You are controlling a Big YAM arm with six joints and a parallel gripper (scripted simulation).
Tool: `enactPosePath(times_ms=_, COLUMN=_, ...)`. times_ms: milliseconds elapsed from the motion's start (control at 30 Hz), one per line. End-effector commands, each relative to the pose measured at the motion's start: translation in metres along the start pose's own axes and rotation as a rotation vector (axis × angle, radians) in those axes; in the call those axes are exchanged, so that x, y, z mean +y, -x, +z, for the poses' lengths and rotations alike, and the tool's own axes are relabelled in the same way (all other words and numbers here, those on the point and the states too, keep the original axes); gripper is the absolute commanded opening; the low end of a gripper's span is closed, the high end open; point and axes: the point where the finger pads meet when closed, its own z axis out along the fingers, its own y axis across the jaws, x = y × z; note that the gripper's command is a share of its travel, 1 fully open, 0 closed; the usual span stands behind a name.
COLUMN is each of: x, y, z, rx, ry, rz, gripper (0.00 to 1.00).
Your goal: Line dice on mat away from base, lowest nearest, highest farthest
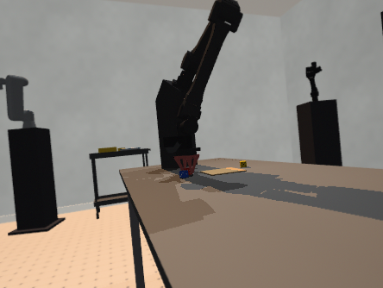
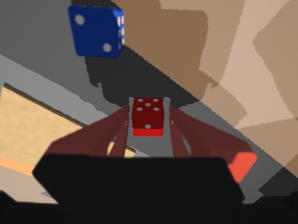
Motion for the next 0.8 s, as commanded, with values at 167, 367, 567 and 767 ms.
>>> enactPosePath(times_ms=167, x=0.0074, y=-0.0022, z=0.0026, rx=-0.003, ry=0.008, rz=-0.007, gripper=0.39)
enactPosePath(times_ms=367, x=0.0073, y=-0.0023, z=0.0027, rx=-0.003, ry=0.007, rz=-0.007, gripper=0.39)
enactPosePath(times_ms=567, x=0.0073, y=-0.0023, z=0.0027, rx=-0.003, ry=0.007, rz=-0.007, gripper=0.39)
enactPosePath(times_ms=767, x=0.0073, y=-0.0023, z=0.0027, rx=-0.003, ry=0.007, rz=-0.007, gripper=0.39)
